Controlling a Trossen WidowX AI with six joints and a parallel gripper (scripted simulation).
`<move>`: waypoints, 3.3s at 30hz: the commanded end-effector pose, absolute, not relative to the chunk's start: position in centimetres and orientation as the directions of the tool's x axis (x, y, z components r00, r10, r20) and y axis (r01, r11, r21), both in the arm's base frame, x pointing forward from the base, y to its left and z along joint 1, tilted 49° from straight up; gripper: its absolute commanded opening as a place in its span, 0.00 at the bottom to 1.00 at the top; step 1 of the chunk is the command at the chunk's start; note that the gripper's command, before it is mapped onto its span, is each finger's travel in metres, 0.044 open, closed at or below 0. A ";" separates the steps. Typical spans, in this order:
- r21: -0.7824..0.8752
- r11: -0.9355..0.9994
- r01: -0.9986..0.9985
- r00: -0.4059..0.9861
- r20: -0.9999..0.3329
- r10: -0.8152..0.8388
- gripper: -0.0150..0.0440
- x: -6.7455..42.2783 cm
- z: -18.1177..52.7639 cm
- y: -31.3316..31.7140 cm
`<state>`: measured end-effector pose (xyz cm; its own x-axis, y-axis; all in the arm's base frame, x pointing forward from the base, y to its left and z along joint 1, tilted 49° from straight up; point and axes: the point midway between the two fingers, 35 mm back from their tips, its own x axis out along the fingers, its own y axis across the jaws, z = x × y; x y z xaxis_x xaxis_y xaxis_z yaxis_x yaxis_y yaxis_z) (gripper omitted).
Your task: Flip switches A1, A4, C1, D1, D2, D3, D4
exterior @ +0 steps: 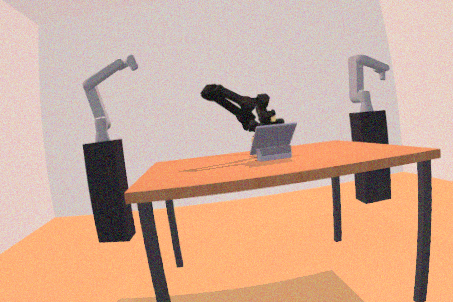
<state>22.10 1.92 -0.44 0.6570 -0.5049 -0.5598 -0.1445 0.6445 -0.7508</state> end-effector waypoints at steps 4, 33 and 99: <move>-0.753 0.641 -0.151 0.654 -0.562 -0.506 0.25 22.4 -0.9 1.4; -0.752 0.641 -0.152 0.653 -0.563 -0.506 0.25 23.3 -1.7 0.8; -0.752 0.641 -0.154 0.671 -0.556 -0.491 0.25 19.6 3.5 2.1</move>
